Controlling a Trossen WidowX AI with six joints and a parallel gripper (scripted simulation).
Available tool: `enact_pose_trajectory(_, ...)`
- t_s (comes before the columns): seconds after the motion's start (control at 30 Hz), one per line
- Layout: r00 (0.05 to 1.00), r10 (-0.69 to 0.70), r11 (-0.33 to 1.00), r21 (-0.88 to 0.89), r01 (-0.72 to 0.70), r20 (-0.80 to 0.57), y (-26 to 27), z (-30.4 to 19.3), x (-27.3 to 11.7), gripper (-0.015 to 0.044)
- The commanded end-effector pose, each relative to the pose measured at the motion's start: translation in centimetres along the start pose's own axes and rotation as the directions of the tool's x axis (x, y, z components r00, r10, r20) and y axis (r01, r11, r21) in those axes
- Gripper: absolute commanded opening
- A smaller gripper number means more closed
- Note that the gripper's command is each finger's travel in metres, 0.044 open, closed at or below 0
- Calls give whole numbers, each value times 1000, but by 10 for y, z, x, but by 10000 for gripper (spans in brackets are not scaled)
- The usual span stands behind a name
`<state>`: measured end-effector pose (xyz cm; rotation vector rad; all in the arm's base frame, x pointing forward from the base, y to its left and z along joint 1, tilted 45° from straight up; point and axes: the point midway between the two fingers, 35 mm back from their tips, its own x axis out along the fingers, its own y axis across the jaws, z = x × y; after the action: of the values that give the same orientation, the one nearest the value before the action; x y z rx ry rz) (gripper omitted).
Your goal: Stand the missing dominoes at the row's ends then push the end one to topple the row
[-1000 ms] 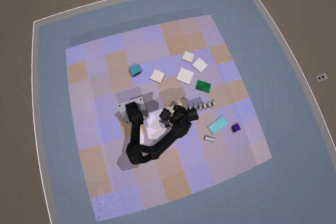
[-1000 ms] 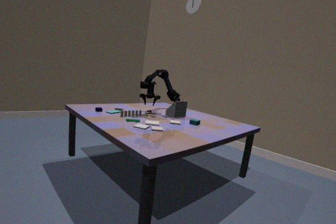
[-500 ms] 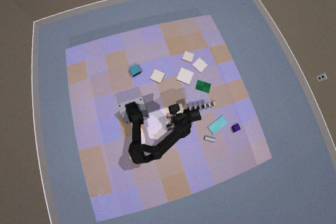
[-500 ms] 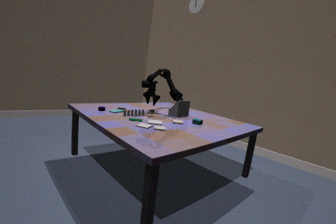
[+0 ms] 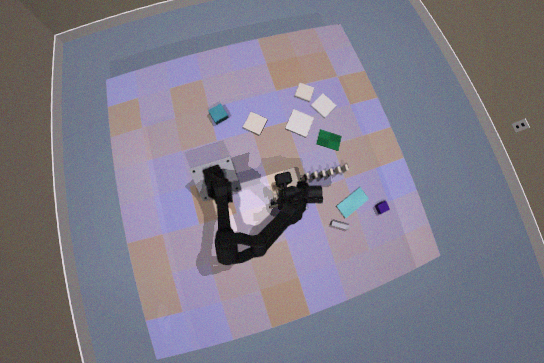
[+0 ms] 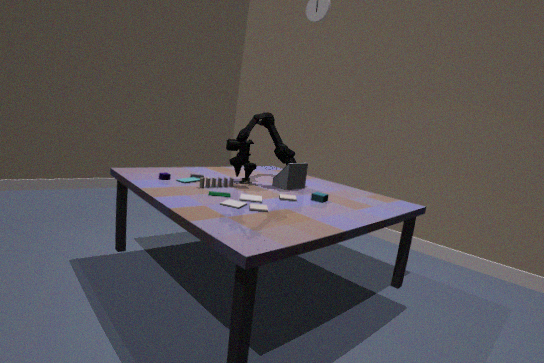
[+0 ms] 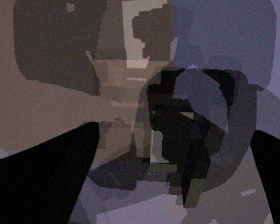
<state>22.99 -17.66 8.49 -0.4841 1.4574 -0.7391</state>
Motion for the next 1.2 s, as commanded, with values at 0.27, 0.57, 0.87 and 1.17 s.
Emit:
enact_pose_trajectory(0.27,1000,1,1000,-9,-1,2,3,-1,22,440)
enact_pose_trajectory(0.57,1000,0,1000,-9,0,2,3,-1,28,440)
enact_pose_trajectory(0.87,1000,0,1000,-9,0,2,3,-1,28,256)
enact_pose_trajectory(1.17,1000,0,1000,-9,0,2,3,-1,28,107)
